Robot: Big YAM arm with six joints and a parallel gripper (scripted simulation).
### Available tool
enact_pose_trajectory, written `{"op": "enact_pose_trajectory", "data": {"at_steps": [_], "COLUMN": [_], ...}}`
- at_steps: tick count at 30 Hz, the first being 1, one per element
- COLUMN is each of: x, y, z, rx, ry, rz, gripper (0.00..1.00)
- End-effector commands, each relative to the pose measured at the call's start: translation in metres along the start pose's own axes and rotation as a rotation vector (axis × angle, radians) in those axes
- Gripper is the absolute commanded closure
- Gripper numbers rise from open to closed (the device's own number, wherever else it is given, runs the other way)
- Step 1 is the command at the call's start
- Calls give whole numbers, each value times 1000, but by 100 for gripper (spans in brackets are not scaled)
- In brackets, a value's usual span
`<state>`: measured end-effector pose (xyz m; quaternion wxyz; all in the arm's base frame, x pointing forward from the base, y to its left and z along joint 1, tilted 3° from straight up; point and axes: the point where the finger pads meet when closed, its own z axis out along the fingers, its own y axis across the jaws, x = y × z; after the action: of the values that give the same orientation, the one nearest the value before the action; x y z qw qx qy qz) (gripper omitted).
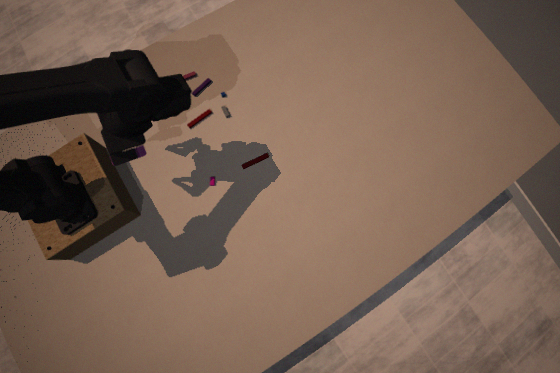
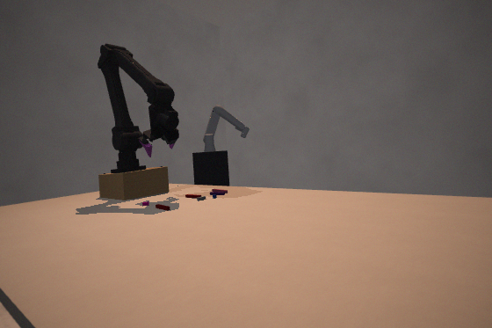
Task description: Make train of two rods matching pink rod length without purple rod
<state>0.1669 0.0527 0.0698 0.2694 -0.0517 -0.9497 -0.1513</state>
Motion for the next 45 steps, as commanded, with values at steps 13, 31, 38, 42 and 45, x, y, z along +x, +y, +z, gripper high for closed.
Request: {"op": "enact_pose_trajectory", "data": {"at_steps": [13, 31, 38, 42, 45], "x": [-1, -211, -283, -289, -268], "y": [1, 42, 70, 63, 53], "z": [-2, -37, -40, -43, -32], "rx": [0, 269, 327, 324, 335], "ry": [-6, -412, -562, -573, -533], "rz": [-2, -87, -101, -80, -70], "gripper": [0, 0, 0, 0, 0]}}
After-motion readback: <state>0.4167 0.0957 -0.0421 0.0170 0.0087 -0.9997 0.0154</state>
